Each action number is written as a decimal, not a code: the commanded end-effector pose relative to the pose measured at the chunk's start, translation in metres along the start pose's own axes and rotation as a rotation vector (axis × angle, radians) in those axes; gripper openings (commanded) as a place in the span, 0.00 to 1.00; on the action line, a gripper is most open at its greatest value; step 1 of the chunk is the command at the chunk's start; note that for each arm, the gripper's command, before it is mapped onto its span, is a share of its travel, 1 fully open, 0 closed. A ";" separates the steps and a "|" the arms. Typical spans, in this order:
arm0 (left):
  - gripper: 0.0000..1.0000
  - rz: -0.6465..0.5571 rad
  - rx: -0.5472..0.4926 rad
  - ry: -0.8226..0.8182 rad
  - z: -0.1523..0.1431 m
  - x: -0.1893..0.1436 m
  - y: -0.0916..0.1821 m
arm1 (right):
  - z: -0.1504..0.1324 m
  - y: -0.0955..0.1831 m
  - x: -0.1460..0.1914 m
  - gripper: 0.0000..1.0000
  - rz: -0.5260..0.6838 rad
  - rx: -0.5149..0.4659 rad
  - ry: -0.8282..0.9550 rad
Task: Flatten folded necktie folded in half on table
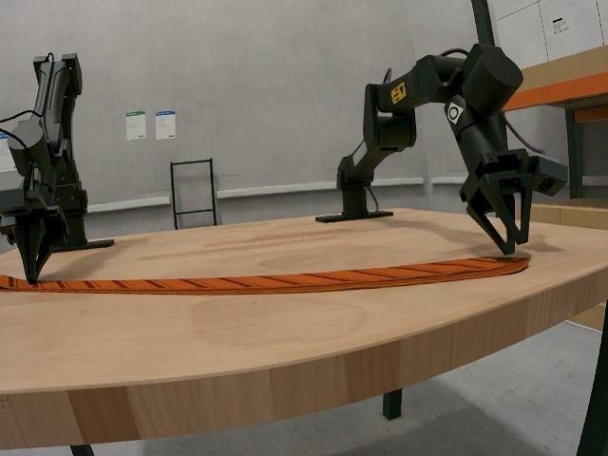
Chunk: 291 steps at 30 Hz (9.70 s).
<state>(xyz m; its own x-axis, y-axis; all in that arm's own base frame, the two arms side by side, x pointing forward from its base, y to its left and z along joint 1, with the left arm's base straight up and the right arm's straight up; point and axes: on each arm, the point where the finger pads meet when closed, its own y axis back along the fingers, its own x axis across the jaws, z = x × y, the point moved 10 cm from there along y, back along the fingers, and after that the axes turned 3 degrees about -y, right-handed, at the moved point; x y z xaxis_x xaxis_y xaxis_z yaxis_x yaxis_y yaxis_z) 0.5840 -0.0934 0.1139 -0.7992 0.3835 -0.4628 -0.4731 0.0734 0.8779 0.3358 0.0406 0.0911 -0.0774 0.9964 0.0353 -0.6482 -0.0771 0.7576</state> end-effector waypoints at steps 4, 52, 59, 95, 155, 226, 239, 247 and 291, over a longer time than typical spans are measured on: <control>0.38 0.316 0.082 0.006 0.015 -0.041 0.001 | -0.005 -0.003 -0.003 0.04 0.001 0.013 0.004; 0.38 0.313 0.081 0.006 0.013 -0.033 -0.014 | -0.005 -0.003 -0.003 0.04 0.001 0.013 0.004; 0.38 0.310 0.080 0.006 0.013 -0.032 -0.015 | -0.005 -0.003 -0.003 0.04 0.001 0.013 0.004; 0.38 0.309 0.080 0.006 0.016 -0.041 0.002 | -0.005 -0.003 -0.003 0.04 0.001 0.013 0.004; 0.38 0.301 0.079 0.011 0.025 -0.034 -0.009 | -0.005 -0.003 -0.003 0.04 0.001 0.013 0.004; 0.38 0.257 0.067 0.011 0.029 -0.060 0.056 | -0.005 -0.003 -0.003 0.04 0.001 0.013 0.004; 0.38 0.243 0.063 0.011 0.028 -0.064 0.072 | -0.005 -0.003 -0.003 0.04 0.001 0.013 0.004; 0.38 0.234 0.061 0.011 0.028 -0.066 0.079 | -0.005 -0.003 -0.003 0.04 0.001 0.013 0.004; 0.38 0.233 0.061 0.011 0.028 -0.067 0.082 | 0.021 0.028 -0.001 0.04 0.001 0.013 0.004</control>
<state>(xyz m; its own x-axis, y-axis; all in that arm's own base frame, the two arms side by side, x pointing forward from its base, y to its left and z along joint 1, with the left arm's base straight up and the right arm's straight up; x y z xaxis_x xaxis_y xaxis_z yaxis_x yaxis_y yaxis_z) 0.5783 -0.0837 0.1778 -0.7615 0.3647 -0.5358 -0.5451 0.0869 0.8338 0.3285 0.0398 0.1066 -0.0761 0.9965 0.0336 -0.6114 -0.0732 0.7879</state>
